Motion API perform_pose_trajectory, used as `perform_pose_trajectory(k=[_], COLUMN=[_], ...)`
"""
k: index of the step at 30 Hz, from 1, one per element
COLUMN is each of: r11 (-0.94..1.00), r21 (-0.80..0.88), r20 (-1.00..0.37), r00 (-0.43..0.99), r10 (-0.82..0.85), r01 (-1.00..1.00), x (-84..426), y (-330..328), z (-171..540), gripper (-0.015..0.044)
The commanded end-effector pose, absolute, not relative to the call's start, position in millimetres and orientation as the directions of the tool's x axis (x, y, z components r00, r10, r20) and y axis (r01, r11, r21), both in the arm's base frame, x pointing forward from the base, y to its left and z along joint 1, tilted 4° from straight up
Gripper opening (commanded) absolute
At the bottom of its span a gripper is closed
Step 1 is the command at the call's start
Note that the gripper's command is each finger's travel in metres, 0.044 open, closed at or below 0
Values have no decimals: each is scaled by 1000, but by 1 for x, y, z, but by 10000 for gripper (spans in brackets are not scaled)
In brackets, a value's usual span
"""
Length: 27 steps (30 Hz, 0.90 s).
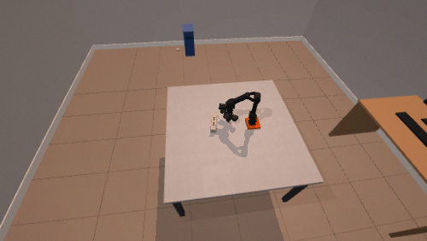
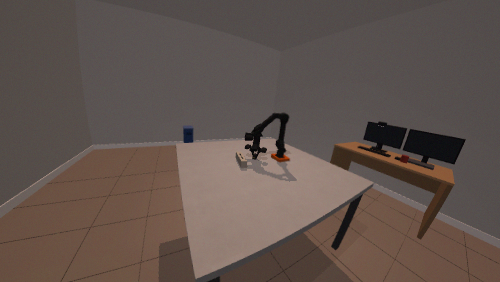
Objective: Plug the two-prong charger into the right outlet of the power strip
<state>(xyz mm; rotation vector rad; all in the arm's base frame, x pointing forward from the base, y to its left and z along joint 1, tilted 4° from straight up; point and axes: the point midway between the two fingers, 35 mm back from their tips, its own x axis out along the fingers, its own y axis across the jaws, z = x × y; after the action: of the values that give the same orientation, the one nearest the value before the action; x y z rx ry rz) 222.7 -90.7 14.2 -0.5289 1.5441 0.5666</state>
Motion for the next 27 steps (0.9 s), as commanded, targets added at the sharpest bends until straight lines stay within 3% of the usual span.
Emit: perform_pose_trajectory(k=[1, 3, 7, 18, 27], r11=[767, 767, 768, 770, 806], r21=[35, 35, 36, 45, 46], r20=[-999, -999, -999, -999, -998], r00=[-46, -46, -47, -52, -53], r10=[7, 7, 8, 15, 19], r01=[-640, -640, -640, -636, -591], x=[223, 223, 224, 219, 221], y=[-91, -91, -92, -94, -92], z=[14, 14, 21, 68, 66], gripper=[111, 98, 0, 0, 0])
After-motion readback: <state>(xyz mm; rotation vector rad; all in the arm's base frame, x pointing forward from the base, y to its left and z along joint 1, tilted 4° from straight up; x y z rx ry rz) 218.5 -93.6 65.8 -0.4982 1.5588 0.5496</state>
